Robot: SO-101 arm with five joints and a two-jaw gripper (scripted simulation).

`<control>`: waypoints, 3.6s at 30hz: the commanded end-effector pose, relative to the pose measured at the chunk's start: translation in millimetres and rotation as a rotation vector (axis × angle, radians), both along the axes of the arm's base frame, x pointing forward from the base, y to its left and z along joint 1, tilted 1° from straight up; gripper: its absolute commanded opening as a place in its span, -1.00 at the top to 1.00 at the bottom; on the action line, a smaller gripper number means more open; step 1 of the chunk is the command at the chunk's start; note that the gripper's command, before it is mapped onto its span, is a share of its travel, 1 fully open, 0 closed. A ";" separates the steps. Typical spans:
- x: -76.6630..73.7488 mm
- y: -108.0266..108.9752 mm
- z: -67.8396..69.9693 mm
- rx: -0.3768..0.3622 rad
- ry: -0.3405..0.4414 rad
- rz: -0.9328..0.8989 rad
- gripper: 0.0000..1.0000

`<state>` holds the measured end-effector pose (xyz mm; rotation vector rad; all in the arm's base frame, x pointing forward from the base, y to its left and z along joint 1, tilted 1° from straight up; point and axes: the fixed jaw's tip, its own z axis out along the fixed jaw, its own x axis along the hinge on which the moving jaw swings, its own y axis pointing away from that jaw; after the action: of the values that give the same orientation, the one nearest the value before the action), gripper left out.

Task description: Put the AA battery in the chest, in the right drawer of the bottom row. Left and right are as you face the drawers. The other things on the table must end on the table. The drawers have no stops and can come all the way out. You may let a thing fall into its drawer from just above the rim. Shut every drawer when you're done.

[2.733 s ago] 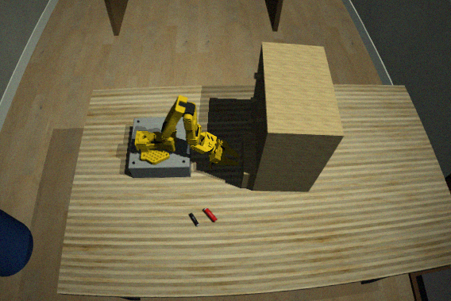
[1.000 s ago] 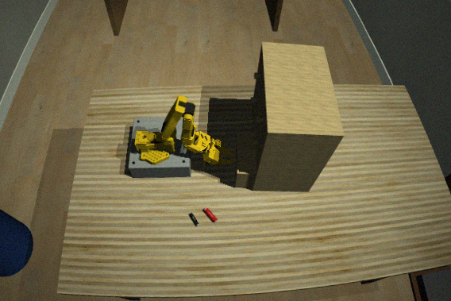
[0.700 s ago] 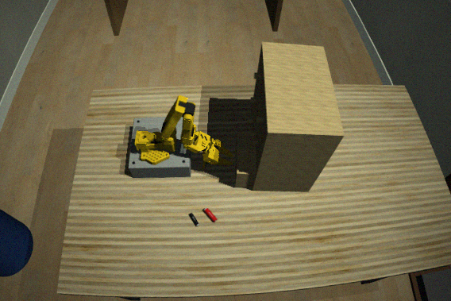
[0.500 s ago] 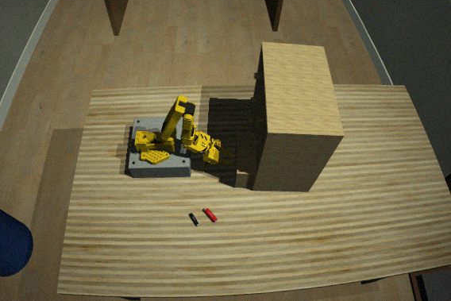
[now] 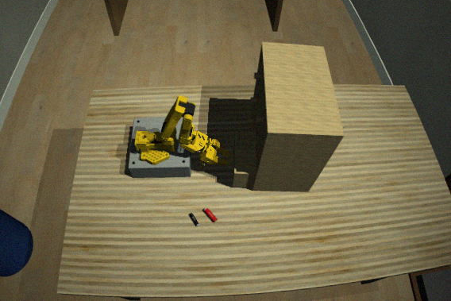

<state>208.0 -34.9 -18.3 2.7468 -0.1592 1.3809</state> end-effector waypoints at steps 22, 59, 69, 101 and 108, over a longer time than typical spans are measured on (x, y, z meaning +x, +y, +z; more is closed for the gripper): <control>-5.2 -2.3 0.5 0.010 -0.005 -0.022 1.00; -9.5 -2.1 0.5 0.009 -0.005 -0.024 0.89; -9.5 -2.1 0.5 0.009 -0.005 -0.024 0.76; 2.2 -9.4 30.5 -0.002 -0.231 -0.061 0.57; 7.3 -12.2 45.1 -0.010 -0.329 -0.071 0.57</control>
<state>215.3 -43.5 20.2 2.5072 -0.2249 1.7378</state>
